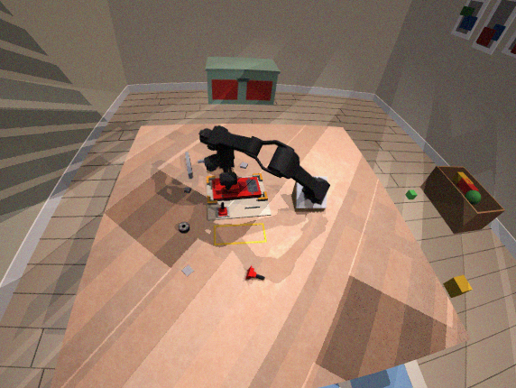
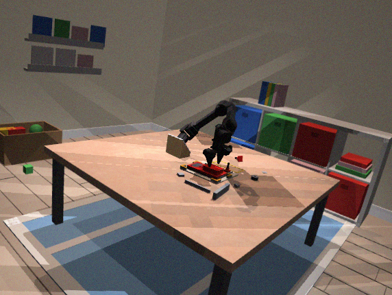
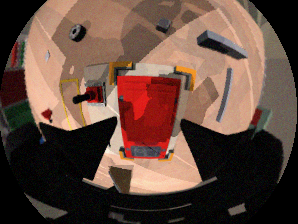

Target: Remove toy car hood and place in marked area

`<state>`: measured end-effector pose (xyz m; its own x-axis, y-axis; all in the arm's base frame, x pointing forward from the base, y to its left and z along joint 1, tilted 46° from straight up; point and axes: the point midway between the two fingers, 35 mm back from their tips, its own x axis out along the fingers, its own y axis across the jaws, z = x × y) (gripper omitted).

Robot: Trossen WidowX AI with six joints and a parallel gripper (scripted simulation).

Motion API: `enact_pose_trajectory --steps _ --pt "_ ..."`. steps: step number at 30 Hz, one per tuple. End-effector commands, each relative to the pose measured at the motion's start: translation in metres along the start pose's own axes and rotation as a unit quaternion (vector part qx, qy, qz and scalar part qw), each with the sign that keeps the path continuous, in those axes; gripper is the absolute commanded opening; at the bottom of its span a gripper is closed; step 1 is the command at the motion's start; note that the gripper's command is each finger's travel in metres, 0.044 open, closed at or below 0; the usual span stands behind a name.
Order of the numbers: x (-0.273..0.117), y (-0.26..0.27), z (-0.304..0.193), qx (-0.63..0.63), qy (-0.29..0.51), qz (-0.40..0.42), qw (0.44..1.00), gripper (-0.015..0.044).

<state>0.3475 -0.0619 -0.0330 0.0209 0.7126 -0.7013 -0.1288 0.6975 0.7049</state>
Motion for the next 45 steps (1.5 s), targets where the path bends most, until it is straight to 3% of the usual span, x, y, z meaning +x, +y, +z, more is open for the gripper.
enact_pose_trajectory --steps 1,45 --pt "0.004 0.001 -0.001 0.003 -0.001 0.003 1.0 0.044" --pt "0.025 0.001 -0.001 0.003 -0.001 0.004 1.0 0.044"
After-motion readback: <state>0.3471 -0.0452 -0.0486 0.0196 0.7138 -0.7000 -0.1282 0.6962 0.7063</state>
